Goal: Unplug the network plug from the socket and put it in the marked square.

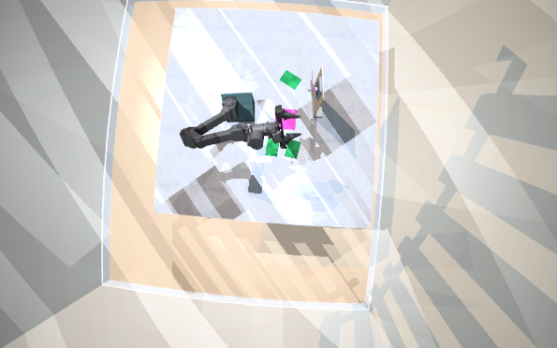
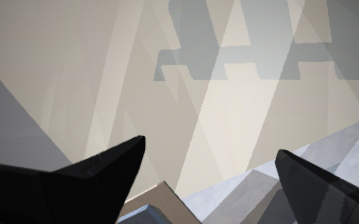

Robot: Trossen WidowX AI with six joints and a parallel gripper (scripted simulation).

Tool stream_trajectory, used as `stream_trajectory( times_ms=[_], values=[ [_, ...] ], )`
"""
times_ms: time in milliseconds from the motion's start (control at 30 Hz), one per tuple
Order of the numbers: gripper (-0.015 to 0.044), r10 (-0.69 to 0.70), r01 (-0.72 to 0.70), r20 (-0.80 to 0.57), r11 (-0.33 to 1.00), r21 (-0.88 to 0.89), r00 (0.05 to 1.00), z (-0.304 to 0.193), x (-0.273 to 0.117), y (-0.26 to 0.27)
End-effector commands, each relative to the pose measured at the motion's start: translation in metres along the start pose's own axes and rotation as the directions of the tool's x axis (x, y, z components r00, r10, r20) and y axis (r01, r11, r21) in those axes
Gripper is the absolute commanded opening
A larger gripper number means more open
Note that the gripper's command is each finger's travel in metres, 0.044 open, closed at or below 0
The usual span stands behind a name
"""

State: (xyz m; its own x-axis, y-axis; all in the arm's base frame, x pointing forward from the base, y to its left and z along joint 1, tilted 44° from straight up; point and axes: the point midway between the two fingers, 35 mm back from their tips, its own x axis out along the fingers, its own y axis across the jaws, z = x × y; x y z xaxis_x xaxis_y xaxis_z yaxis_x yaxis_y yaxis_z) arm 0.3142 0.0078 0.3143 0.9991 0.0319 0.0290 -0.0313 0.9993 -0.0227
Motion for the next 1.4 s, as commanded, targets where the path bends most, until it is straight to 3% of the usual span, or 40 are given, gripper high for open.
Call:
stream_trajectory(
  times_ms=[0,300,800,1367],
  values=[
    [0.0374,0.0,0.0,-0.001,1.0,0.003,1.0,-0.001,0.001,0.0],
    [0.0156,0.014,-0.01,-0.03,0.99,0.139,0.999,-0.044,0.024,0.012],
    [0.0156,0.039,-0.005,-0.084,0.929,0.371,0.996,-0.123,0.037,0.035],
    [0.0156,0.066,0.035,-0.146,0.802,0.596,0.987,-0.199,0.013,0.056]
  ],
)
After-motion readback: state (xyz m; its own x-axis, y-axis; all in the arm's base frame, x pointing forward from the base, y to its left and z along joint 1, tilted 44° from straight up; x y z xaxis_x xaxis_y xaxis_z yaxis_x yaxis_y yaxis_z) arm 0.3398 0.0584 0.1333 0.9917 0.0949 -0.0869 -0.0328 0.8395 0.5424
